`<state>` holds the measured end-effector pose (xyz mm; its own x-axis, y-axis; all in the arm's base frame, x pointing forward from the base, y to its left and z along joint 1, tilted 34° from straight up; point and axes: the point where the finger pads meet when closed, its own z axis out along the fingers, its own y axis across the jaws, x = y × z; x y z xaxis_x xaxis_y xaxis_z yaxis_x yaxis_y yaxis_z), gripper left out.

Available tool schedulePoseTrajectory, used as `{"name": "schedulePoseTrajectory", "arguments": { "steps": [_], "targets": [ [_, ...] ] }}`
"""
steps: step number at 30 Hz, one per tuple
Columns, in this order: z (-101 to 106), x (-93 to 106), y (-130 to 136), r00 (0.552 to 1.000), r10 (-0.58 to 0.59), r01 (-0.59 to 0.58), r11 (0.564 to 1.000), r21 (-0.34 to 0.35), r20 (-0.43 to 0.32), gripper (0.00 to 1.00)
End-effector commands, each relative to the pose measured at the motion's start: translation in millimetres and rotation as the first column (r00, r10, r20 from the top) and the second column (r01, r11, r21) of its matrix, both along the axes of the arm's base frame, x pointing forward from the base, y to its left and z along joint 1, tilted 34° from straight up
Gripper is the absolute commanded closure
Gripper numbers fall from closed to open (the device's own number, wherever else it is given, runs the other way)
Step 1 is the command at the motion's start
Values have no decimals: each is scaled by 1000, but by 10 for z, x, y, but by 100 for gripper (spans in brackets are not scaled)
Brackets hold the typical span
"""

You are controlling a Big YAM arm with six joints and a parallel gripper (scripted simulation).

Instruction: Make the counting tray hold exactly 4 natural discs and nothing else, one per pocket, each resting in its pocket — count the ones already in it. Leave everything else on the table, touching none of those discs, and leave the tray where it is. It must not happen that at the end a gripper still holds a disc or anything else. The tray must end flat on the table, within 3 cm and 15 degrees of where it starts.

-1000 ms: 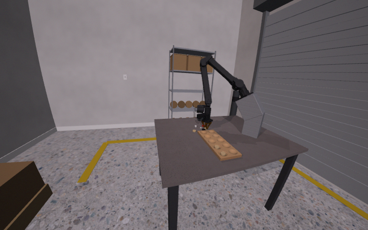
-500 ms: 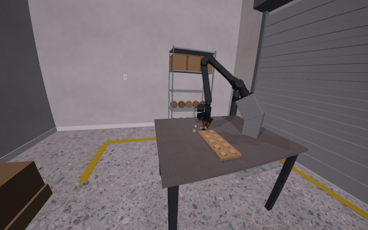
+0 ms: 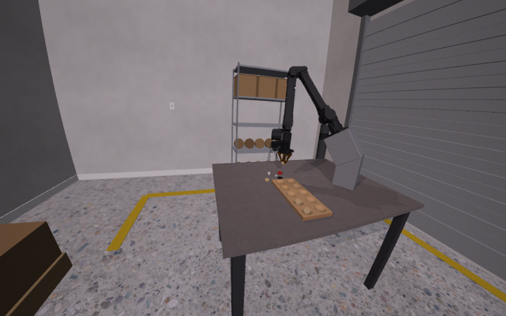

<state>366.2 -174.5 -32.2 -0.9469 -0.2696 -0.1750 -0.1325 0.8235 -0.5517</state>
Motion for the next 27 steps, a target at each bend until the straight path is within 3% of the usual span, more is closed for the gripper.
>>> {"name": "schedulePoseTrajectory", "arguments": {
  "steps": [1,5,10,13,14,16,17,19,22,25,27],
  "targets": [
    [-31,-46,59,1000,-16,17,1000,16,-14,100],
    [-63,-35,69,1000,-16,16,1000,18,-20,100],
    [-164,236,355,1000,-10,11,999,36,-18,100],
    [-362,503,794,1000,-11,13,998,57,-26,100],
    [-362,503,794,1000,-11,13,998,57,-26,100],
    [-542,674,1195,999,-13,15,998,67,-33,100],
    [-548,681,1208,999,-13,15,998,67,-33,100],
    [-745,800,1646,999,-14,16,997,70,-37,100],
    [-768,816,1694,999,-14,16,997,70,-37,100],
    [-1107,876,2414,999,-13,15,998,62,-36,100],
    [-1224,865,2649,999,-12,14,998,56,-32,100]
  ]
}}
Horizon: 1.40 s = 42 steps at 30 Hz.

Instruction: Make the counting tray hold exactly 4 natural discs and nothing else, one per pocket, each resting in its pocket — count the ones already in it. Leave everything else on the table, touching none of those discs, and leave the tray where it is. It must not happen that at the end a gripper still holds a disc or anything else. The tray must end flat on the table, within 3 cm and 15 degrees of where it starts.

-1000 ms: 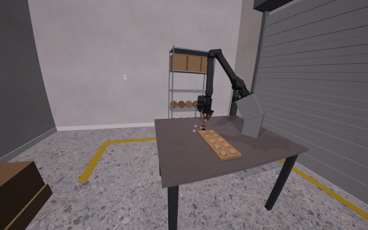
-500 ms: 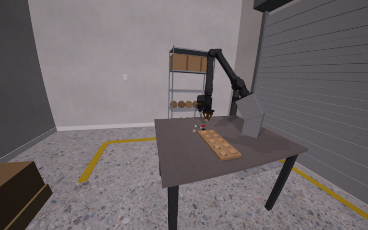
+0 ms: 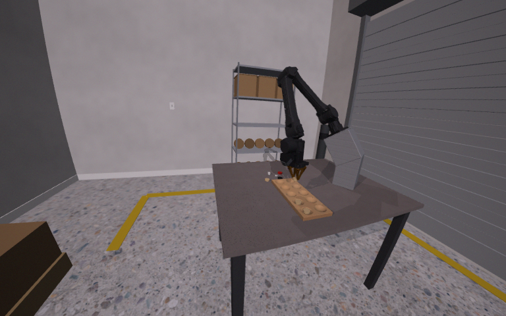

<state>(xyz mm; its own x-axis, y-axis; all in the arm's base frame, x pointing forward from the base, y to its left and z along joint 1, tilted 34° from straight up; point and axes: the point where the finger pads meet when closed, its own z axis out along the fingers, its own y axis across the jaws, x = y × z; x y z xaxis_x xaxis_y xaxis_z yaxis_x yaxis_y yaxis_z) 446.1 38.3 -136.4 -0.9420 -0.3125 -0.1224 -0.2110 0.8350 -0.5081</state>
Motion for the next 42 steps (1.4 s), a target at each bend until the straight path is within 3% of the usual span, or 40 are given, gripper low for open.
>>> {"name": "schedulePoseTrajectory", "arguments": {
  "steps": [1,3,7,10,12,13,14,16,17,18,26,29,30,31,34,36,38,42],
  "targets": [
    [-205,72,573,997,-66,65,998,18,33,100],
    [-401,8,947,997,-62,62,998,6,44,100],
    [-664,-122,1437,997,-56,56,998,-9,61,100],
    [-781,-203,1639,996,-52,53,998,-16,71,100],
    [-781,-203,1639,996,-52,53,998,-16,71,100],
    [-778,-130,1512,993,-88,90,996,-15,76,100],
    [-626,-37,1592,991,-90,90,996,8,103,100],
    [-629,-36,1592,991,-90,90,996,8,103,100],
    [-661,-43,1576,991,-90,90,996,6,100,100],
    [-857,-92,1515,992,-89,90,996,-2,90,100],
    [-1467,55,1114,995,-71,72,997,-16,75,100],
    [-1499,62,1092,995,-71,72,997,-17,75,100],
    [-1513,18,1222,996,-40,41,999,-17,75,100],
    [-1336,147,1338,994,-35,35,999,6,108,100],
    [-1342,148,1337,994,-35,35,999,7,107,100],
    [-1355,201,1198,992,-63,63,998,7,107,100],
    [-1557,80,1061,995,-71,72,997,-15,74,100],
    [-1616,68,1012,995,-70,72,997,-19,68,100]
  ]
}}
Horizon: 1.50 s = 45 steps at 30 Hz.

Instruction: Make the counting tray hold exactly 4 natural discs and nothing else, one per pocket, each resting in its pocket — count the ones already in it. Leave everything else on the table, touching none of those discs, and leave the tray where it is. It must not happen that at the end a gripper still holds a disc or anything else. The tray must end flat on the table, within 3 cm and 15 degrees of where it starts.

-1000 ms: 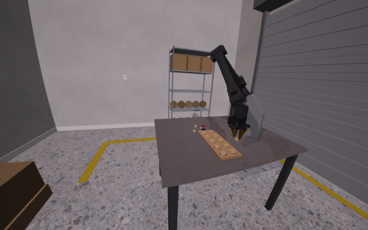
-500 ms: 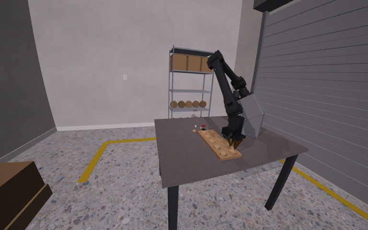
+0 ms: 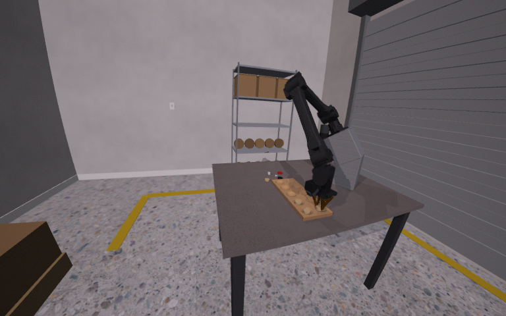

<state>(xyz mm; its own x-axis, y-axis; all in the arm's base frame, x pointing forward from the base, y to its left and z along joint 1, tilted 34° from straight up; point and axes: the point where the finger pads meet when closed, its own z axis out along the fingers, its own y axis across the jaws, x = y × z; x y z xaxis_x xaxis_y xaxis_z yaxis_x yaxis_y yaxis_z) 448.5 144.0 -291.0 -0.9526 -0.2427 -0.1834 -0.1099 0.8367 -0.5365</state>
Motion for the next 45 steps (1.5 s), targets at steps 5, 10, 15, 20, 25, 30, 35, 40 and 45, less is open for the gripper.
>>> {"name": "schedulePoseTrajectory", "arguments": {
  "steps": [5,10,15,20,25,30,35,40,45],
  "targets": [
    [-47,91,53,1000,23,-23,1000,4,6,100],
    [-40,132,17,1000,14,-15,1000,7,15,100],
    [-40,132,17,1000,14,-15,1000,7,15,100],
    [-43,131,15,1000,14,-14,1000,7,14,100],
    [-42,121,10,1000,13,-13,1000,5,10,63],
    [-48,89,-8,1000,13,-13,1000,2,4,63],
    [-48,89,-8,1000,13,-13,1000,2,4,63],
    [-48,90,-8,1000,13,-13,1000,2,4,63],
    [-48,90,-8,1000,13,-13,1000,2,4,63]
  ]
}}
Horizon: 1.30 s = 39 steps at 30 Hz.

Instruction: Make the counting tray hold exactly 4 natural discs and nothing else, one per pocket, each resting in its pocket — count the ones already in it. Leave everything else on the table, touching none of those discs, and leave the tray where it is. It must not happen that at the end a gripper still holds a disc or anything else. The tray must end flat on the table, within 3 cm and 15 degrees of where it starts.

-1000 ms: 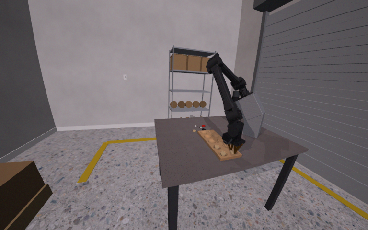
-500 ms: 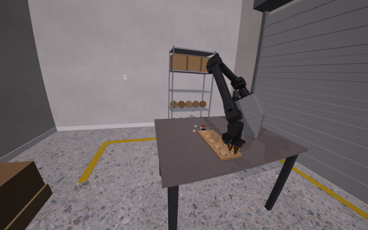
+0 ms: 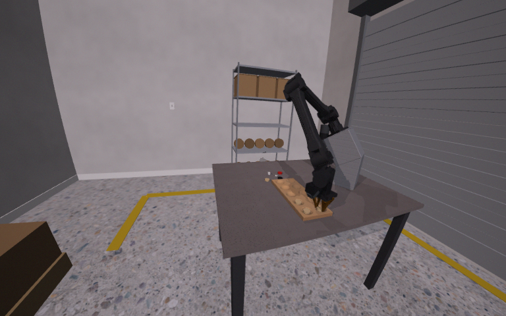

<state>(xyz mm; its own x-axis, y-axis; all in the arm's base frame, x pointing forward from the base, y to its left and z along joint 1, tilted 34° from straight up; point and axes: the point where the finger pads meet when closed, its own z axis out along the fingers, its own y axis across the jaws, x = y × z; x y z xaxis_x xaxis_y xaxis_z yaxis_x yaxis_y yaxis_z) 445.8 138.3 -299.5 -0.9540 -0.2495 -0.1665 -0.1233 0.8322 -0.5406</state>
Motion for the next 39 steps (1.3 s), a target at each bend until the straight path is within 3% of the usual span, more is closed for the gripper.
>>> {"name": "schedulePoseTrajectory", "arguments": {
  "steps": [1,11,18,23,24,25,27,28,30,34,36,39],
  "targets": [
    [37,116,49,1000,7,-8,1000,9,20,63],
    [66,119,72,1000,9,-9,1000,11,22,63],
    [702,-154,507,1000,19,-19,1000,16,22,63],
    [984,-155,721,999,19,-20,999,27,40,63],
    [987,-157,722,999,19,-20,999,26,40,63],
    [986,-161,719,999,19,-20,999,26,39,55],
    [986,-161,719,999,19,-20,999,26,39,55],
    [808,-213,467,1000,-18,18,1000,0,5,55],
    [790,-287,413,1000,-18,18,1000,-10,-8,55],
    [795,-237,461,1000,-16,16,1000,2,7,55],
    [968,-193,689,999,18,-19,999,26,39,55],
    [985,-117,685,999,7,-8,999,33,49,55]
  ]
}}
